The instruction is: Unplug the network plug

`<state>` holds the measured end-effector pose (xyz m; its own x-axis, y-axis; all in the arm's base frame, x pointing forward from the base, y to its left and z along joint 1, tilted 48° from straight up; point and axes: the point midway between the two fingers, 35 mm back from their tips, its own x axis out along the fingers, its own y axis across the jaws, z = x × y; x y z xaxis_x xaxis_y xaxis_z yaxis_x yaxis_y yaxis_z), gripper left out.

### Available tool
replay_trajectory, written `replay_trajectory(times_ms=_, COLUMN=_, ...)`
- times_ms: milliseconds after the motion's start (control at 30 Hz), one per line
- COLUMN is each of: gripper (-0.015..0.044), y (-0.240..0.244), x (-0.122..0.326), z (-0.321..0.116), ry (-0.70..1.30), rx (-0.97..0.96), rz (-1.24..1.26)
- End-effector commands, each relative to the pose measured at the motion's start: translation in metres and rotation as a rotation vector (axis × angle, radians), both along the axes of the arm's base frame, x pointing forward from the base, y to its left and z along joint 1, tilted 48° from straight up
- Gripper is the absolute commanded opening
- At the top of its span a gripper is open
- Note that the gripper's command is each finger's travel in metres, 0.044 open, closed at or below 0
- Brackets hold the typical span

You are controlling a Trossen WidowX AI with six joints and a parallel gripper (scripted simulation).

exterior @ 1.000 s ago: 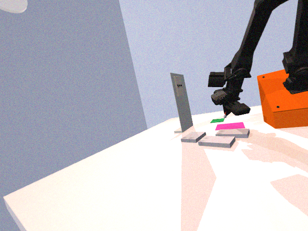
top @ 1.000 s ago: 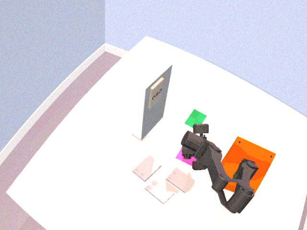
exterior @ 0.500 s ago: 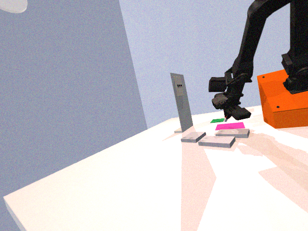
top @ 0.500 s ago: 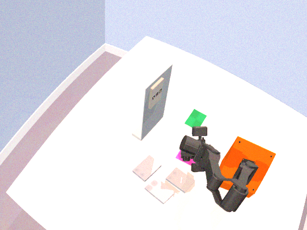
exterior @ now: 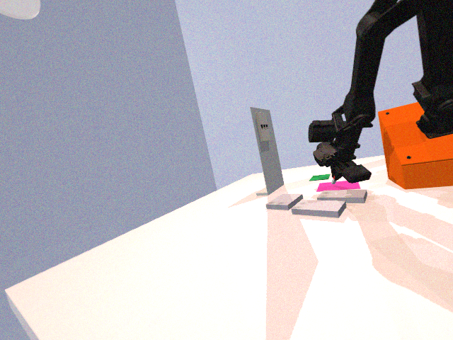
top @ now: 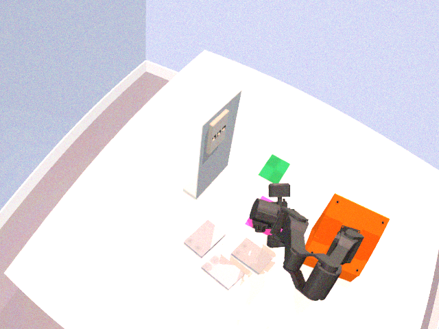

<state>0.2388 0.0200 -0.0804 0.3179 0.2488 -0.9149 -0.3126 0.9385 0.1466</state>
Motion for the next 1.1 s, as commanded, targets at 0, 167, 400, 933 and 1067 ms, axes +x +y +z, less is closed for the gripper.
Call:
replay_trajectory(times_ms=0, gripper=0.0, y=0.0019, x=-0.0005, z=-0.002, ry=0.003, rx=-0.003, rz=-0.002)
replay_trajectory(times_ms=167, gripper=0.0, y=0.0034, x=-0.0001, z=-0.0029, ry=0.003, rx=-0.003, rz=-0.002)
replay_trajectory(times_ms=400, gripper=0.0, y=0.0034, x=0.0003, z=-0.0026, ry=0.001, rx=0.0, rz=-0.001)
replay_trajectory(times_ms=933, gripper=0.0156, y=0.0031, x=0.0001, z=-0.0015, ry=0.001, rx=0.0, rz=-0.001)
replay_trajectory(times_ms=1067, gripper=0.0156, y=0.0021, x=-0.0007, z=0.0013, ry=0.001, rx=0.0, rz=-0.001)
